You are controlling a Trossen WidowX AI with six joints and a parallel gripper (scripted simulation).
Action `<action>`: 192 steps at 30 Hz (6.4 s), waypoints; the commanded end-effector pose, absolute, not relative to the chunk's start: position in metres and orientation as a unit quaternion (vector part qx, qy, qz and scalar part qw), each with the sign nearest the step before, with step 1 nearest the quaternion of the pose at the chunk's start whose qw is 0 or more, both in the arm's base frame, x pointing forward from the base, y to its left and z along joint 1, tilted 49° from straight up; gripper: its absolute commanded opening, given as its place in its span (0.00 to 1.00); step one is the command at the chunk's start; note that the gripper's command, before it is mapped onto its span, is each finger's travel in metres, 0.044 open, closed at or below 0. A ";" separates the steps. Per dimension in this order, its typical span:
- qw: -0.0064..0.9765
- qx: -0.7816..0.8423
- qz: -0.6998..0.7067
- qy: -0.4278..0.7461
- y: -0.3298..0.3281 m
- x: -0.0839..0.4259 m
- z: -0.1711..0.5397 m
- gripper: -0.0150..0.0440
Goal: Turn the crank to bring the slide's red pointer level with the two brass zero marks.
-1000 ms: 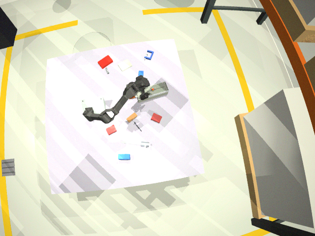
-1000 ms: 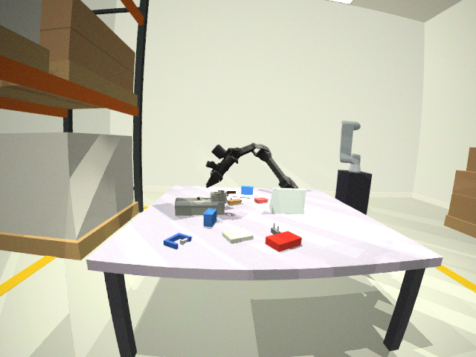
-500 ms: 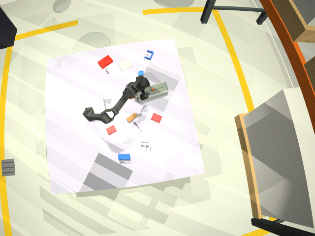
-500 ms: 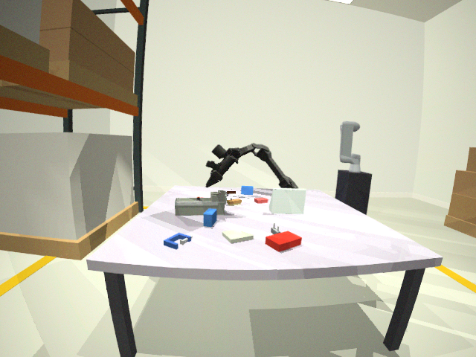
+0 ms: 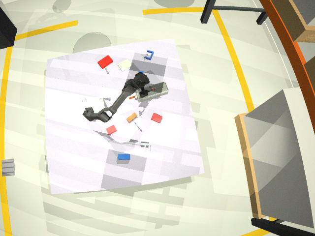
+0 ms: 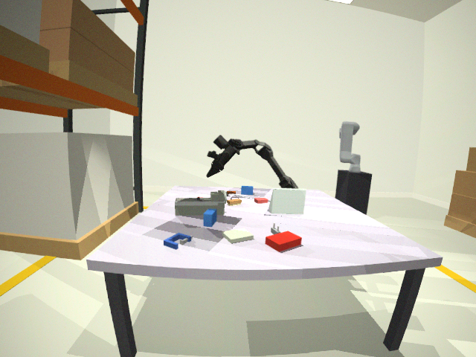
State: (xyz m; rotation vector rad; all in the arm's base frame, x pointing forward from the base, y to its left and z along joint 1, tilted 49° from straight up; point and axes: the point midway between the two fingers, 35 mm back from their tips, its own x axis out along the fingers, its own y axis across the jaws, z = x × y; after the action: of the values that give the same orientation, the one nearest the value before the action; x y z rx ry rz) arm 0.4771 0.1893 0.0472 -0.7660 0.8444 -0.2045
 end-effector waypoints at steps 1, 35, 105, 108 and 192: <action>0.833 -0.368 -0.100 0.402 0.183 0.466 0.050 1.00; 0.826 -0.408 -0.068 0.382 0.139 0.362 0.054 1.00; 0.826 -0.410 -0.069 0.381 0.072 0.361 -0.004 0.25; 0.826 -0.410 -0.069 0.381 0.073 0.361 -0.004 0.25; 0.826 -0.410 -0.069 0.381 0.059 0.363 -0.009 0.25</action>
State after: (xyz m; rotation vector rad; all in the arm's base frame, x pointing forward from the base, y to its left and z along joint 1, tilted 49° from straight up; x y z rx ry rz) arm 0.3628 0.0625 -0.0074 -0.8723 0.8014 -0.1414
